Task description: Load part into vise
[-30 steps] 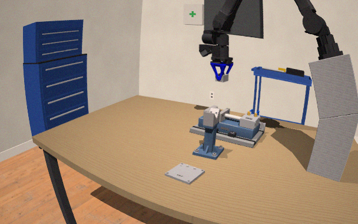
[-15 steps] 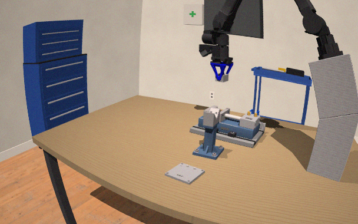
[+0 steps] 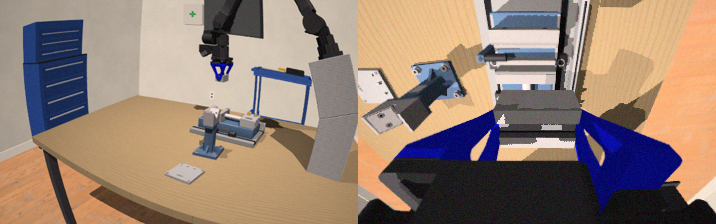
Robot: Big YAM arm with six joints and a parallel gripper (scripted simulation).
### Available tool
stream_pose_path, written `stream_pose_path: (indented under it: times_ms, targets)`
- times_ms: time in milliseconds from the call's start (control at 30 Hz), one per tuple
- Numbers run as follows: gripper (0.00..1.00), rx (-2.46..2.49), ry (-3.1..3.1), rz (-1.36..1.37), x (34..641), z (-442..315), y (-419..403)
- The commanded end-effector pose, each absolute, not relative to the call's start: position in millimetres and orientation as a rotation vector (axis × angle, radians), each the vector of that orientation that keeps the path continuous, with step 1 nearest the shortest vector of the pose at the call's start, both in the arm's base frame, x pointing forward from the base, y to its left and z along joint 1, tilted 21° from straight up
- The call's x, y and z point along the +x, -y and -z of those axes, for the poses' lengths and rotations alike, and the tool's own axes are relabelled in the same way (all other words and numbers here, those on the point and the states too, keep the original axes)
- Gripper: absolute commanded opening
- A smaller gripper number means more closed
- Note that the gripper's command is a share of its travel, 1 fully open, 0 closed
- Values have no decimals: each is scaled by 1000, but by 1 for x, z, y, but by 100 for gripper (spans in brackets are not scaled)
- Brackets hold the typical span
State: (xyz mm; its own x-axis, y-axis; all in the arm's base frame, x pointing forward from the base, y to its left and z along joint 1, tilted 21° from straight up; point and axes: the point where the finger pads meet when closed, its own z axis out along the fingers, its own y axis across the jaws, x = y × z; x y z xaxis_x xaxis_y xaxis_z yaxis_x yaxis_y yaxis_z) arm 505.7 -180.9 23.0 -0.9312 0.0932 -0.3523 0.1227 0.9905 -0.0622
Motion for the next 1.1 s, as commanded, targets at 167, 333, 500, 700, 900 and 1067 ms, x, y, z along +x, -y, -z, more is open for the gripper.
stream_pose_path:
  times_ms: [167,333,500,700,900,1067]
  targets:
    - [0,186,-2744,125,521,-38,193]
    - [0,185,-2732,129,526,-33,194]
    - [0,182,-2714,135,529,-40,195]
    - [0,182,-2741,125,530,-19,194]
    - [0,179,-2742,125,534,-10,193]
    - [0,173,-2702,139,541,-27,195]
